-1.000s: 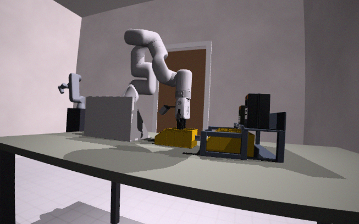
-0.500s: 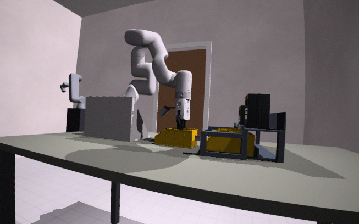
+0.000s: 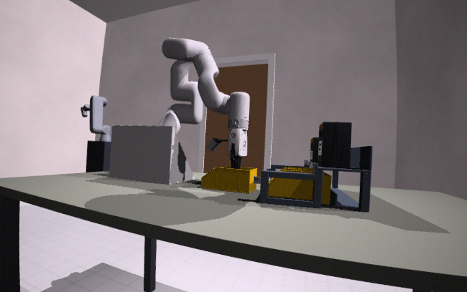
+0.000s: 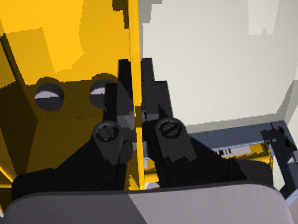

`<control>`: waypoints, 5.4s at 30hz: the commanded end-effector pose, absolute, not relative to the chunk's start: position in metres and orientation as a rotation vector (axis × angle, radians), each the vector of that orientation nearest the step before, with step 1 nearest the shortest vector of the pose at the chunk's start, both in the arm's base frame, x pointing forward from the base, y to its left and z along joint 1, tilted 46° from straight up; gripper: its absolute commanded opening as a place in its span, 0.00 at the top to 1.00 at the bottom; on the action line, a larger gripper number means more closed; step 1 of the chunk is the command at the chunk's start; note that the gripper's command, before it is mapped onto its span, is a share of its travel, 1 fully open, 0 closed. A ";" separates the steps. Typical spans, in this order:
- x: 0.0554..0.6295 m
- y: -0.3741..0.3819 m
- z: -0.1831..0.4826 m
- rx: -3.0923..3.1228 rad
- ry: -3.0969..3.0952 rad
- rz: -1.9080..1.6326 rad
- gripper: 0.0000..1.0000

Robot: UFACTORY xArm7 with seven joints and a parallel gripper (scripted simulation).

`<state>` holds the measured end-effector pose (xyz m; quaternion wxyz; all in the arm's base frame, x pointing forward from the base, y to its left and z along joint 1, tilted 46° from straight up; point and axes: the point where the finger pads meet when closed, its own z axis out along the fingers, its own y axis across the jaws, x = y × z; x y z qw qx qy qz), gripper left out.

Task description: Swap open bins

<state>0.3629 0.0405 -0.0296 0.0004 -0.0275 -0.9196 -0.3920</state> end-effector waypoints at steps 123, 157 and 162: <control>0.360 0.000 0.054 0.047 -2.927 -1.243 1.00; 0.361 0.047 0.008 0.047 -2.927 -1.243 1.00; 0.361 0.053 0.003 0.047 -2.927 -1.243 1.00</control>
